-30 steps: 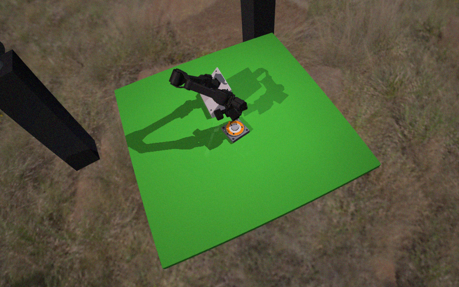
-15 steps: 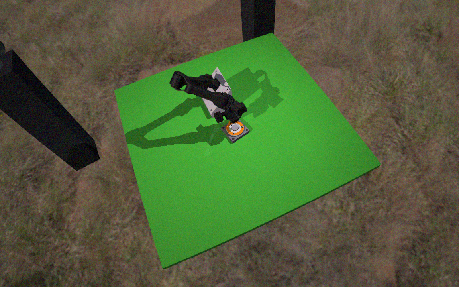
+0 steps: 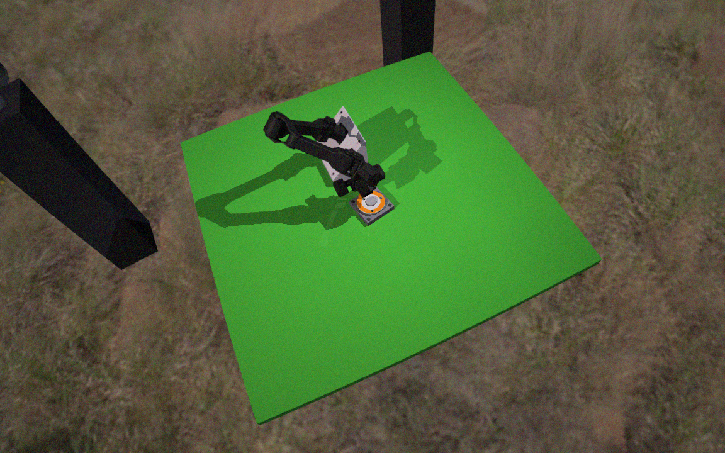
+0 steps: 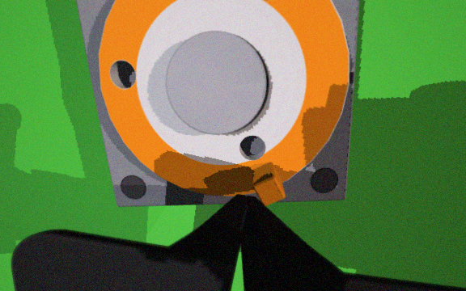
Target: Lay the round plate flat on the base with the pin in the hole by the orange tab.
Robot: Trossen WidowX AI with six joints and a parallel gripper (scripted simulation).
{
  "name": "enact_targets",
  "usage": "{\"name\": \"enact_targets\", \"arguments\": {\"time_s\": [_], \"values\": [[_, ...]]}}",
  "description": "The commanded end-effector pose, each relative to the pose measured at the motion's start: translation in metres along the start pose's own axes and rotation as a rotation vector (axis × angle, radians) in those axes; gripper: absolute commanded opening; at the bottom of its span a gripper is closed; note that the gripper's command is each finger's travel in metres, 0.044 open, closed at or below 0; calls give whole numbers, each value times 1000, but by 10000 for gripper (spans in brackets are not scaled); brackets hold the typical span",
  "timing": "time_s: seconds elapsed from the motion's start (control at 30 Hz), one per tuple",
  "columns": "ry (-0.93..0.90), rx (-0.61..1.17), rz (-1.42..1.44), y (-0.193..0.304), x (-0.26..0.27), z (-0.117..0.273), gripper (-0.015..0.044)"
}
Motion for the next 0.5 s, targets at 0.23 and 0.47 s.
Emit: {"name": "enact_targets", "arguments": {"time_s": [0.23, 0.47], "values": [[6, -3, -5, -7, -16, 0, 0], [6, -3, -5, -10, -23, 2, 0]]}}
Point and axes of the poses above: the point midway between the two fingers, 35 mm back from their tips, its own z axis back along the fingers, its own x axis across the jaws, y = z × x, the point moved 8 cm from there along z, back along the fingers, and after that the axes turned 14 degrees about z, right-handed, at the moved point
